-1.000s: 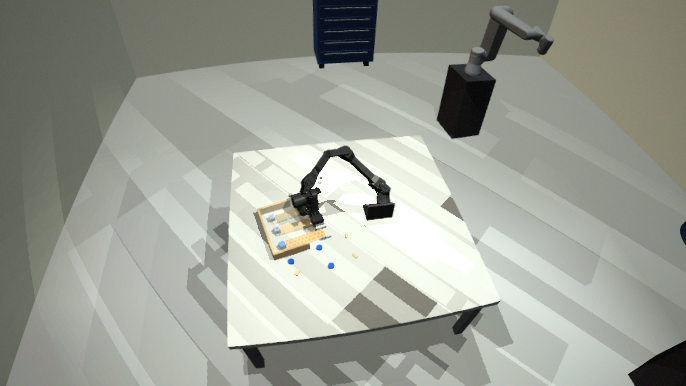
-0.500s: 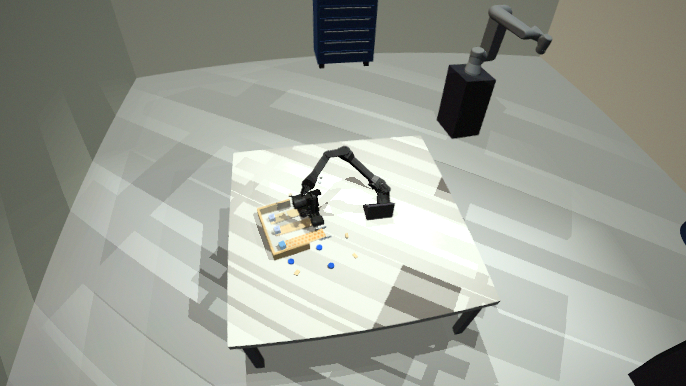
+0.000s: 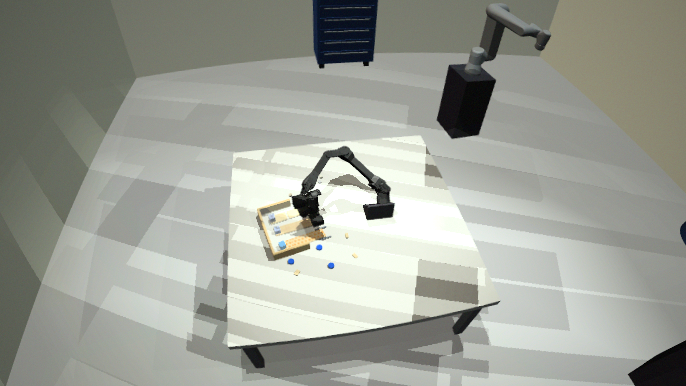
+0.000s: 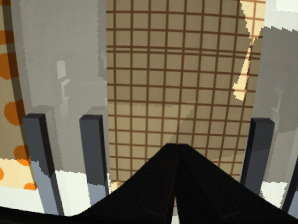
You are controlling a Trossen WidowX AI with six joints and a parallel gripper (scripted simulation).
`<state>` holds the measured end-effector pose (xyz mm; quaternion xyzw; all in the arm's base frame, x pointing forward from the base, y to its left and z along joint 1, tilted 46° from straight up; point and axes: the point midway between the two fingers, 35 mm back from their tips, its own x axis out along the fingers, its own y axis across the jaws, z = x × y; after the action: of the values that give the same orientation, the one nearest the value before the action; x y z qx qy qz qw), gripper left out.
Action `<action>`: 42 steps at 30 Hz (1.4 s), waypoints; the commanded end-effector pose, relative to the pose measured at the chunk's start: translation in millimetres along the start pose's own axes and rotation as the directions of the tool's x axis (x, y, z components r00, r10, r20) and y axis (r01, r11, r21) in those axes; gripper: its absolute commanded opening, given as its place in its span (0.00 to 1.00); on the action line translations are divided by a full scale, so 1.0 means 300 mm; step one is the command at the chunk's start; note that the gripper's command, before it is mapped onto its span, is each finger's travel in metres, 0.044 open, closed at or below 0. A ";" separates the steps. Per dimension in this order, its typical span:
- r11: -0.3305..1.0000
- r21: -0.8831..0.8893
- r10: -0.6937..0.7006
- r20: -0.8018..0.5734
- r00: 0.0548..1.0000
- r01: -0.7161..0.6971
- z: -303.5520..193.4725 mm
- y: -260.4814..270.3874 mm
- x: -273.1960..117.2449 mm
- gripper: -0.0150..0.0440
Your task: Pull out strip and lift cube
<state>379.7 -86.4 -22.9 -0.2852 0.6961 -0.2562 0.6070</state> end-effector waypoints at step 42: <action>1.000 -0.004 -0.004 -0.001 1.000 0.004 -0.021 -0.001 0.015 0.25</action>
<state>379.5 -86.5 -23.5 -0.2874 0.6921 -0.2556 0.6108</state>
